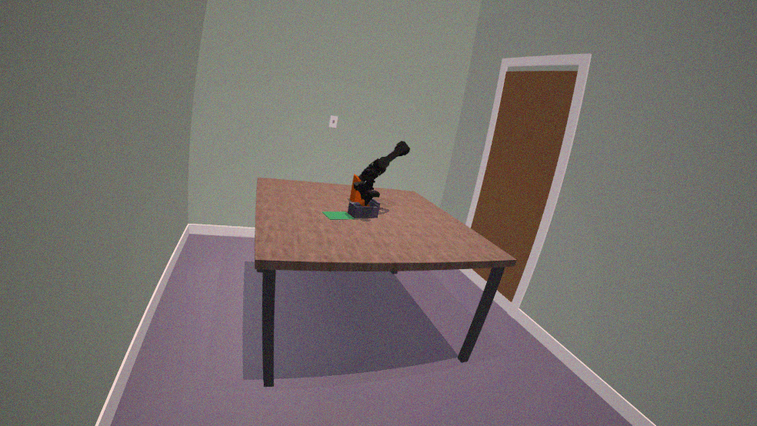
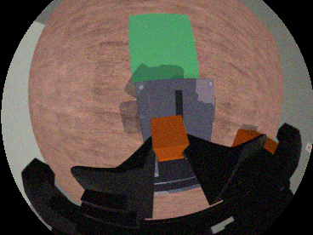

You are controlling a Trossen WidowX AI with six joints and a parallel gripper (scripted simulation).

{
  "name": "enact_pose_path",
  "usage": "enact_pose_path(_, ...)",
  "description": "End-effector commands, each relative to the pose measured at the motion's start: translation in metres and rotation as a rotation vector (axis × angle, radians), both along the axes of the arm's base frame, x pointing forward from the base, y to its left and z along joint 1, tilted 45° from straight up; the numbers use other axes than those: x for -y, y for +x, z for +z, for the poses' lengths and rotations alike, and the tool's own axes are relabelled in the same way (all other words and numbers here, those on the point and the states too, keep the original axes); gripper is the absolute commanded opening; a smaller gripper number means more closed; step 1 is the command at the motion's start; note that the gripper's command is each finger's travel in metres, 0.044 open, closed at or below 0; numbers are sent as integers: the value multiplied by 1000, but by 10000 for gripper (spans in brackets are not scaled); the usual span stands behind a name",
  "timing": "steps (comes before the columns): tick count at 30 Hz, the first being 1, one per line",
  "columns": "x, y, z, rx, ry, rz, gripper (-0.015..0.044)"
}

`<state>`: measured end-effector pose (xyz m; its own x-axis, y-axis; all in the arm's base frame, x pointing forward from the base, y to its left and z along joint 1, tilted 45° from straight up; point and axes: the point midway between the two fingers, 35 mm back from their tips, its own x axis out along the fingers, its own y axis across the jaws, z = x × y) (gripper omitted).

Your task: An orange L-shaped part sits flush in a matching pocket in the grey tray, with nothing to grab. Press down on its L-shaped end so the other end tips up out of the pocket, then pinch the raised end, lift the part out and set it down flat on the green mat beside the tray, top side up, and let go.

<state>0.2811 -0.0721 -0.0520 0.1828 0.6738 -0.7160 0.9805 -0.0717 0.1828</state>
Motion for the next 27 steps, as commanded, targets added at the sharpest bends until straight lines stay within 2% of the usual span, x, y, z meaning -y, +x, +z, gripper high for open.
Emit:
enact_pose_path(1, 0, 0, 0, 1, 0, 1, 75)
enact_pose_path(4, 0, 0, 0, 1, 0, 1, 0)
enact_pose_path(27, 18, -7, 20, -8, 6, -2, 0)
